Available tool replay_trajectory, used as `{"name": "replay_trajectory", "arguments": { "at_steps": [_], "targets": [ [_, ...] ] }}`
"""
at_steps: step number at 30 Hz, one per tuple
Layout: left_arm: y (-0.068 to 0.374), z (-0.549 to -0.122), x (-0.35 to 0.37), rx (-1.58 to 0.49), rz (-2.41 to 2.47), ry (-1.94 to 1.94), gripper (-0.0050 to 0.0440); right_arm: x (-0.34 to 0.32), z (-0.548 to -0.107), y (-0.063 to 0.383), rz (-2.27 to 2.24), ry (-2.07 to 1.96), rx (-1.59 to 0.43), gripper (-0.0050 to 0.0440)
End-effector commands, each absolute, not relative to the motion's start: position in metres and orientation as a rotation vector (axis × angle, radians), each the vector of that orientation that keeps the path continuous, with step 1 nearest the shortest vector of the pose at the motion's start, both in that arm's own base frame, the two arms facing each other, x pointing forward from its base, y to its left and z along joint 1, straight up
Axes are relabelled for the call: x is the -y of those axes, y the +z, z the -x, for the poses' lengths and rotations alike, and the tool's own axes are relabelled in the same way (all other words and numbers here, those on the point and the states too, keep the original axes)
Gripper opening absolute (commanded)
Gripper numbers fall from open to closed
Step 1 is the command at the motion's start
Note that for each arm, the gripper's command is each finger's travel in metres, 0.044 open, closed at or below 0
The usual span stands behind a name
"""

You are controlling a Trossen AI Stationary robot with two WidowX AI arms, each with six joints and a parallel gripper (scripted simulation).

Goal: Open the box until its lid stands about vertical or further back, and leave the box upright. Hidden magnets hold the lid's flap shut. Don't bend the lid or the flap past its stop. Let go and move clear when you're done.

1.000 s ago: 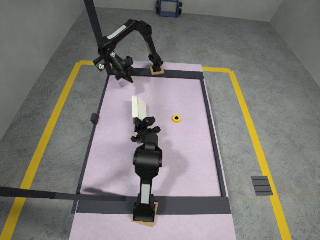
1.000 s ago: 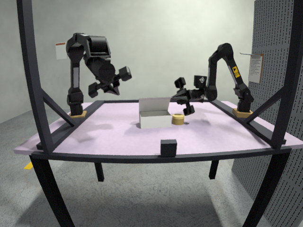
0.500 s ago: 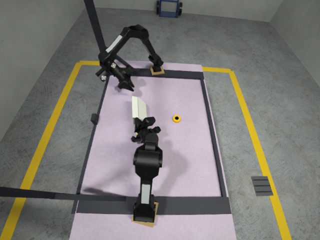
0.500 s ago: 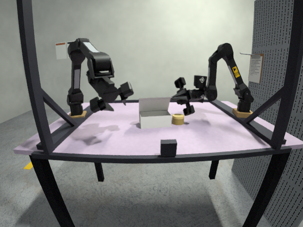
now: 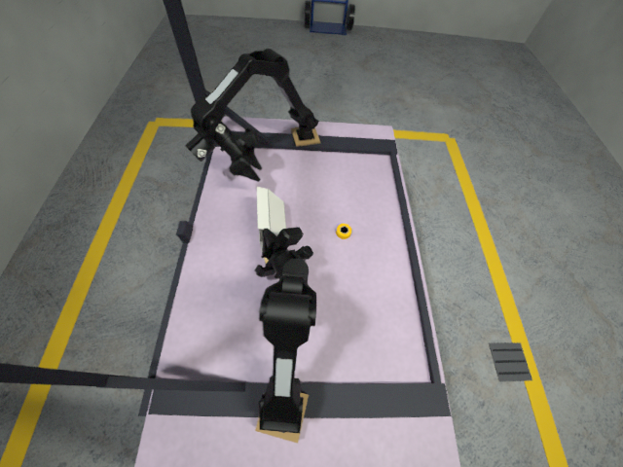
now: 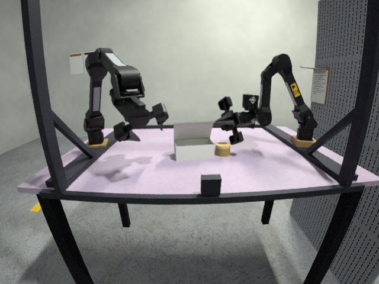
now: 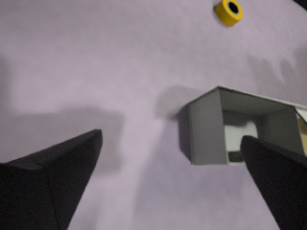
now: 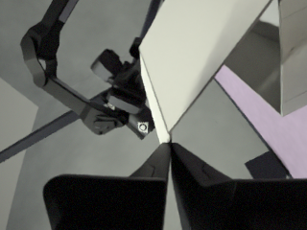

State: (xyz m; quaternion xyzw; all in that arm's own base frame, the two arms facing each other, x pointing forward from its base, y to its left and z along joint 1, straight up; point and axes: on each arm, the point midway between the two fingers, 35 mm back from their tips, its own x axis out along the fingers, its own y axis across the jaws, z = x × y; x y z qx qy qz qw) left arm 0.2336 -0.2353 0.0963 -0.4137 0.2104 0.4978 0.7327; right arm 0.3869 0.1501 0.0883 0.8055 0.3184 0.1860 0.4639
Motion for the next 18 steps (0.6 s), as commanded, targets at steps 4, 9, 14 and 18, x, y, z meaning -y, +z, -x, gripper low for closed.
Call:
{"name": "replay_trajectory", "arguments": {
  "at_steps": [4, 9, 14, 18],
  "targets": [
    [0.101, -0.245, 0.241, -0.465, 0.933, 1.085, 0.0296, -0.149, -0.387, 0.091, -1.981, 0.461, -0.776, 0.0003],
    [0.102, -0.249, 0.242, -0.465, 0.933, 1.085, 0.02, -0.149, -0.387, 0.091, -1.981, 0.461, -0.776, 0.0003],
    [0.102, -0.254, 0.243, -0.465, 0.933, 1.085, 0.0104, -0.149, -0.387, 0.091, -1.981, 0.461, -0.776, 0.0003],
    [0.102, -0.258, 0.244, -0.465, 0.934, 1.085, 0.006, -0.149, -0.387, 0.091, -1.981, 0.461, -0.776, 0.0003]
  ]
}}
